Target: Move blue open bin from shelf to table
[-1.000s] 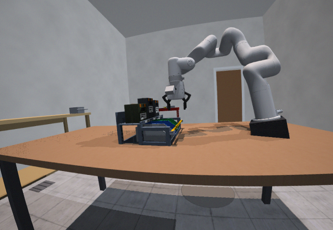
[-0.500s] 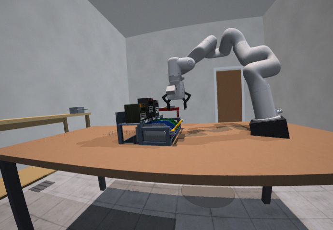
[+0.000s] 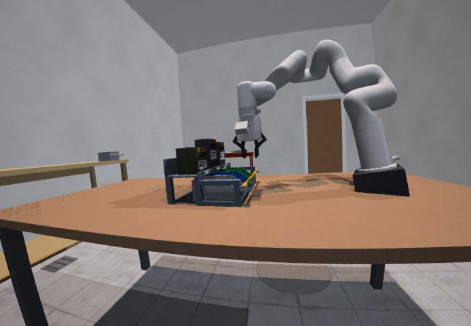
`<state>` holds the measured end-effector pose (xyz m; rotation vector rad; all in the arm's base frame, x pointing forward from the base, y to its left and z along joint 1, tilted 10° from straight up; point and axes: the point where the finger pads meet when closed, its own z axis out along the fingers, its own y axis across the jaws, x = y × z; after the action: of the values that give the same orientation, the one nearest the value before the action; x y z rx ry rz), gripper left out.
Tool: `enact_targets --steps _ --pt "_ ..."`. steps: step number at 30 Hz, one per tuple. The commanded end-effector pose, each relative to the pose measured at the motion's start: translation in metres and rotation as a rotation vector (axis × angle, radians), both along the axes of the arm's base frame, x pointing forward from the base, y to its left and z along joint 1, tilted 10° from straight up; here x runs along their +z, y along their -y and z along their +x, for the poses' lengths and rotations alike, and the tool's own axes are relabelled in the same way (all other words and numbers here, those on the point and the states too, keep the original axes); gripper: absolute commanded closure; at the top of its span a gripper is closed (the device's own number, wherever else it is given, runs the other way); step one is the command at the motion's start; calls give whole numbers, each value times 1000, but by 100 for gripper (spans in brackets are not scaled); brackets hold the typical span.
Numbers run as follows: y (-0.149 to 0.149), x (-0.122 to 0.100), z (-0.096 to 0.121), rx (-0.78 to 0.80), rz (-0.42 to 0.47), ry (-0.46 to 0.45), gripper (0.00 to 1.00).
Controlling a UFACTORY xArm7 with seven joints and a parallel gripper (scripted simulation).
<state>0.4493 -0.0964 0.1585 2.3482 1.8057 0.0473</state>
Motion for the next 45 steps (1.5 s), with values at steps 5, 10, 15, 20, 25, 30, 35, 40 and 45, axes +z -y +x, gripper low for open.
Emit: enact_targets --steps 5,10,15,20,25,30,35,40,45 --pt "0 1 1 1 -1 3 53" --pt "0 1 1 1 -1 3 53" --pt "0 1 1 1 -1 3 53" --pt "0 1 1 1 -1 3 53" --pt "2 -16 4 1 -1 3 53" --pt "3 -28 5 1 -1 3 53" --pt "3 -28 5 1 -1 3 53" --pt "4 -35 6 2 -1 5 53" --pt "9 -71 11 1 -1 3 53"
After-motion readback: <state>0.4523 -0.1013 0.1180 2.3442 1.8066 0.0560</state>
